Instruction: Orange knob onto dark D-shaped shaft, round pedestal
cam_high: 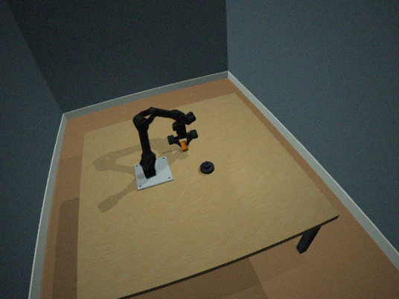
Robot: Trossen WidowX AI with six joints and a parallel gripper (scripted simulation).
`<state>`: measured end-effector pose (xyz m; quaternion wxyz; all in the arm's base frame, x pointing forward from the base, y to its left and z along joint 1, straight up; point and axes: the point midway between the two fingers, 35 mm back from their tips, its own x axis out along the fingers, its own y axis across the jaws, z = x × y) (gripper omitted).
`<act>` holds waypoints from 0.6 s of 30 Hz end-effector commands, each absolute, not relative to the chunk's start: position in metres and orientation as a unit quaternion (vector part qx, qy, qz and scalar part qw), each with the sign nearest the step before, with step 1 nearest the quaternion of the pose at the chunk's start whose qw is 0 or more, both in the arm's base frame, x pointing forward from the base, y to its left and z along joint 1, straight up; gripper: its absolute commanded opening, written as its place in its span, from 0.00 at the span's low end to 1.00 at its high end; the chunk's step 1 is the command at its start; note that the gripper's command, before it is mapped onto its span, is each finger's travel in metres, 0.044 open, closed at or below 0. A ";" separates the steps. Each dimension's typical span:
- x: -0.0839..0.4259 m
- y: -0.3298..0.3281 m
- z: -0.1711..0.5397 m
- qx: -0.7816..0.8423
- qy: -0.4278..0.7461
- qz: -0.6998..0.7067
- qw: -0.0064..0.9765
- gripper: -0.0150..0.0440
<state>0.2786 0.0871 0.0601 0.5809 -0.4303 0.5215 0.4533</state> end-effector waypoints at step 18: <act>0.272 0.064 0.063 -0.343 0.408 0.526 0.663 0.56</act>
